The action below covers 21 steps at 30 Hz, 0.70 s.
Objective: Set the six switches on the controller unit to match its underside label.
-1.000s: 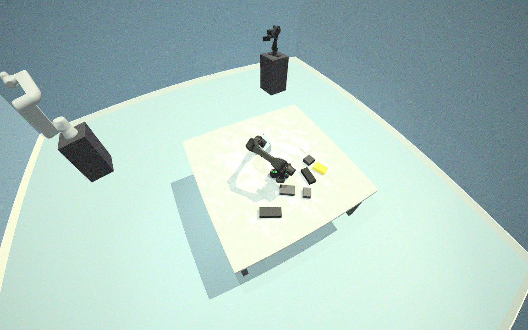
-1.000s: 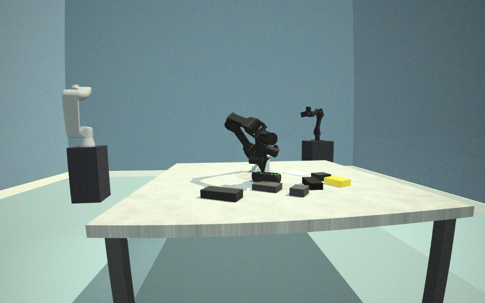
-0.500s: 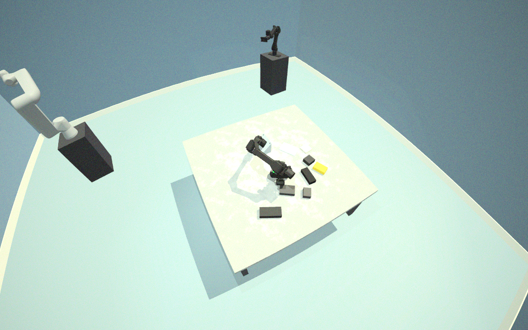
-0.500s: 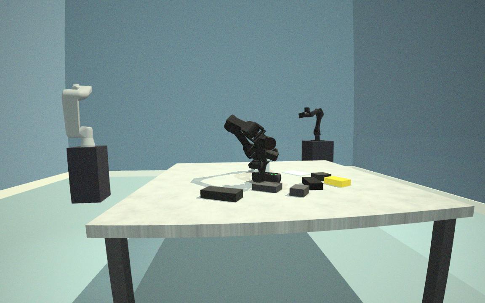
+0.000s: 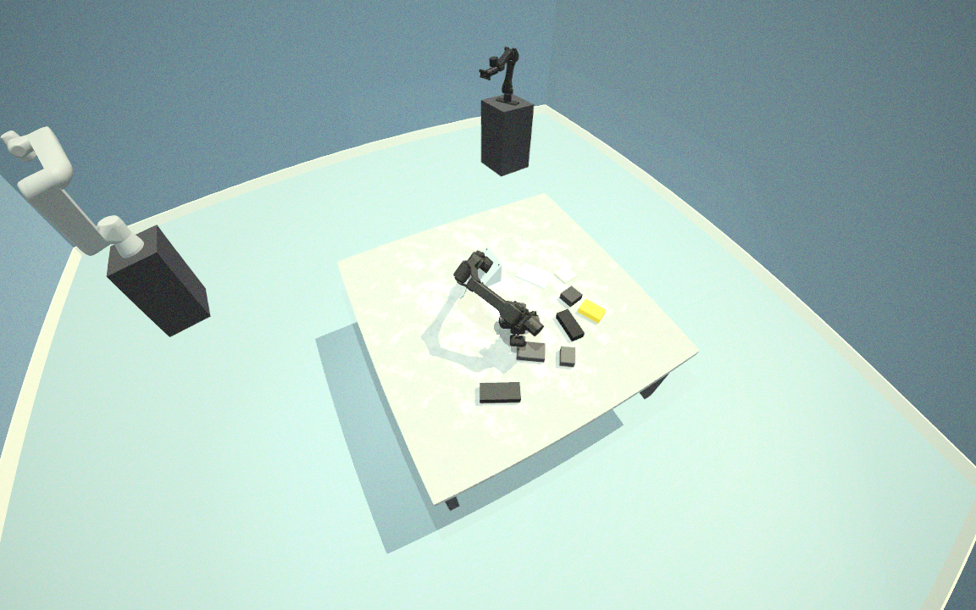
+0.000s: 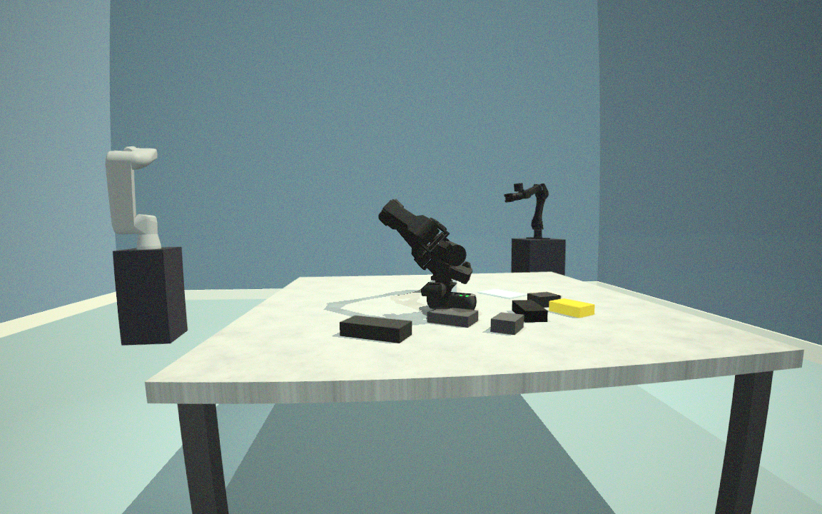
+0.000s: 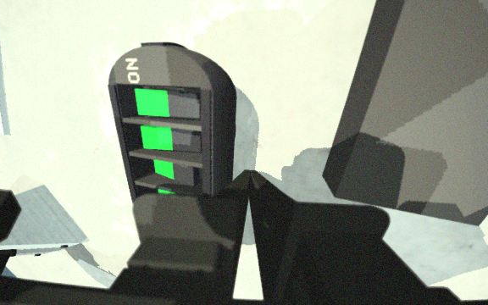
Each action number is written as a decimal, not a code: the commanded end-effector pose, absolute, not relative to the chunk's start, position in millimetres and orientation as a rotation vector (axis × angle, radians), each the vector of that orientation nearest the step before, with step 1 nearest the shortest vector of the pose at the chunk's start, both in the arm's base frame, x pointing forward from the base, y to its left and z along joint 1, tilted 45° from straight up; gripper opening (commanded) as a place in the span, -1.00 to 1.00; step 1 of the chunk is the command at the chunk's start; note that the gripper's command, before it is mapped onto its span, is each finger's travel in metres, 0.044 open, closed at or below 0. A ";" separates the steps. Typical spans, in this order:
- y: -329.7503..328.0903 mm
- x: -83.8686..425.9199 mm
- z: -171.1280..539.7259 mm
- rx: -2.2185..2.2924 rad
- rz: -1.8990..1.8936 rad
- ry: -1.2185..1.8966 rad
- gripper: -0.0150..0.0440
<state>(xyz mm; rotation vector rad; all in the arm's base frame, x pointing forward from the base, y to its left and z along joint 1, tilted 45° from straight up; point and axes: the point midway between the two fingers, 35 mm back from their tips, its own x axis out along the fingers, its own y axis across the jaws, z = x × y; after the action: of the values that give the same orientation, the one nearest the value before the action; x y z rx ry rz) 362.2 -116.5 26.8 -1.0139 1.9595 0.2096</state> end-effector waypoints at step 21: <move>-113.9 355.1 21.3 -1.019 0.212 1.962 -0.49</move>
<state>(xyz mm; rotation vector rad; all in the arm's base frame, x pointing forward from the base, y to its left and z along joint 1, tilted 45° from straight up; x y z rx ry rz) 358.5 -116.8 23.5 -1.0189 1.9565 0.2057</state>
